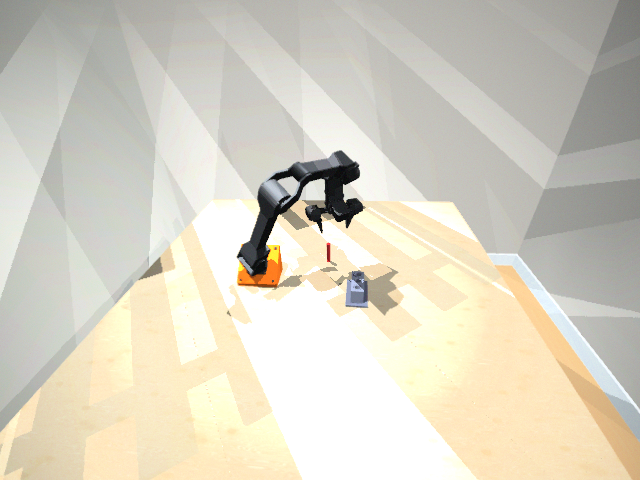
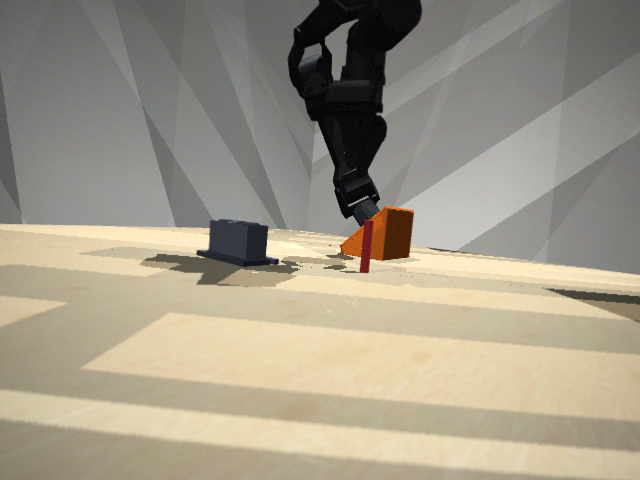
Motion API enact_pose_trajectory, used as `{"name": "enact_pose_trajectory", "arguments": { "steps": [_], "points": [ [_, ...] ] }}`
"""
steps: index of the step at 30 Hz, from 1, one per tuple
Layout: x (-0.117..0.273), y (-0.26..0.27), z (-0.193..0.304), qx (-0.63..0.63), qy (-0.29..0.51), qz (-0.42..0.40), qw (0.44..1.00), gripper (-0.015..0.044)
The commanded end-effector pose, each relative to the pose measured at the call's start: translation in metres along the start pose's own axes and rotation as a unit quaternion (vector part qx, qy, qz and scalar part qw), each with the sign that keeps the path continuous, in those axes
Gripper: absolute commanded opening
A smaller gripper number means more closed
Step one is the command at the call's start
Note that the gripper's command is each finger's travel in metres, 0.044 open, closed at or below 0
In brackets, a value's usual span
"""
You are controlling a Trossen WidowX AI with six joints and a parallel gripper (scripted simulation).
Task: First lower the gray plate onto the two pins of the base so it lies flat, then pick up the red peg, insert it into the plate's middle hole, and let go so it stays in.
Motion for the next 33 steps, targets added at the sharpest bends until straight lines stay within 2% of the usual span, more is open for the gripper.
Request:
{"name": "enact_pose_trajectory", "arguments": {
  "steps": [1, 4, 8, 14, 33],
  "points": [
    [-0.005, -0.007, 0.032, 0.036, -0.002, 0.007, 0.999, 0.0440],
    [-0.007, -0.007, 0.032, 0.036, -0.002, 0.007, 0.999, 0.0440],
    [-0.036, -0.007, 0.030, 0.036, -0.002, 0.007, 0.999, 0.0440],
    [-0.051, -0.007, 0.027, 0.035, -0.003, 0.007, 0.999, 0.0440],
    [-0.080, -0.006, 0.027, 0.035, -0.003, 0.007, 0.999, 0.0440]
  ]
}}
Point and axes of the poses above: the point midway between the two fingers, 35 mm back from their tips, its own x axis back along the fingers, its own y axis across the jaws, z = x × y, the point moved 3 cm from there along x, back along the fingers, and after that the axes turned 15 degrees about x, right-handed, at the moved point
